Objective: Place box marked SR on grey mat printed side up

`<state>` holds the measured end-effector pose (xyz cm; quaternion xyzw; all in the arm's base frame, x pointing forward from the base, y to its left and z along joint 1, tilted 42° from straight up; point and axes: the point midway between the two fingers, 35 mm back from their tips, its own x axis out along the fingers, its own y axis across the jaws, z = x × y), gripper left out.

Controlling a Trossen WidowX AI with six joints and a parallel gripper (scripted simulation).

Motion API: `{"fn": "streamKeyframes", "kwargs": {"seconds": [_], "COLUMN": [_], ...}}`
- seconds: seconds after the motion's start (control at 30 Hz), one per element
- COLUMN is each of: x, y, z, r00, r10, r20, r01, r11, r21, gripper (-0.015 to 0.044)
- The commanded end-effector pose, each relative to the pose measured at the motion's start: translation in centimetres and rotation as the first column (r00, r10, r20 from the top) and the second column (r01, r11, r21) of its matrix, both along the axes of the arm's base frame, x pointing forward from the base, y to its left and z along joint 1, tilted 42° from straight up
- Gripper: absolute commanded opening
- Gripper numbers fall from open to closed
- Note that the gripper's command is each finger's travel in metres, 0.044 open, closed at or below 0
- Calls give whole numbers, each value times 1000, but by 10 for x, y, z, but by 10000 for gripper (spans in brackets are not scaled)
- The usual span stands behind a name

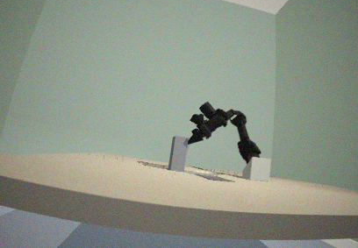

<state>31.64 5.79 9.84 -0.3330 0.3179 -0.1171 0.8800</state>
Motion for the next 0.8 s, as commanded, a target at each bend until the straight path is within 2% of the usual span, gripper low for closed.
{"fn": "streamKeyframes", "kwargs": {"seconds": [0.0,0.77], "x": [-5,-15], "y": [-3,-7], "z": [-3,-8], "r00": [1000,1000], "r10": [-6,-6], "r20": [-8,-9], "r01": [6,6], "r11": [1000,1000], "r21": [-7,-7], "gripper": [0,0]}}
